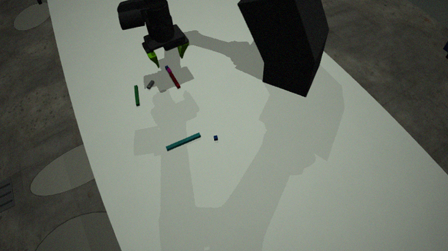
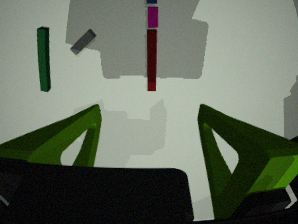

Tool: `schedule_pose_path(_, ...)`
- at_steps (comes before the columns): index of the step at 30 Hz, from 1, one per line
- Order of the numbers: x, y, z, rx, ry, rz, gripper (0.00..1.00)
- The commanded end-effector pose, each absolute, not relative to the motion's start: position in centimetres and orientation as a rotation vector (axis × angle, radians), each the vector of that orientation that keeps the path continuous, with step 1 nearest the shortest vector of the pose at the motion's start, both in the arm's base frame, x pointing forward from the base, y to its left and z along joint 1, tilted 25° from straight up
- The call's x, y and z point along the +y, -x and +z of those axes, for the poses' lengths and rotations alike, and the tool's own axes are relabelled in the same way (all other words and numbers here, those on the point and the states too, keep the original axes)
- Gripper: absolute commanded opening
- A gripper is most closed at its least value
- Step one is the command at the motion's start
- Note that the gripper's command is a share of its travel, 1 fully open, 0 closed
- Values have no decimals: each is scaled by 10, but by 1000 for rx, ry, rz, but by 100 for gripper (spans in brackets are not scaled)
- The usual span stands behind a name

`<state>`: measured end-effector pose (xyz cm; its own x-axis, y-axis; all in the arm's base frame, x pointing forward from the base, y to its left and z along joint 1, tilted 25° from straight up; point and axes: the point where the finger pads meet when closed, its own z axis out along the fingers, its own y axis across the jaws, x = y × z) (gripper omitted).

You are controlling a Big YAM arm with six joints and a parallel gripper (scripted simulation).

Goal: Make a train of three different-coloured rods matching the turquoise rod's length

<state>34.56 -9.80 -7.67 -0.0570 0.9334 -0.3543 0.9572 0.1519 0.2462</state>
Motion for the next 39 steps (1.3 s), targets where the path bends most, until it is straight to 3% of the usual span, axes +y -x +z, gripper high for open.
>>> schedule_pose_path(1,-98,-347,-72,2001,-1802,-77,100)
schedule_pose_path(24,-92,-344,-65,2006,-1794,-71,100)
schedule_pose_path(39,-68,-335,12,1986,-1785,-48,100)
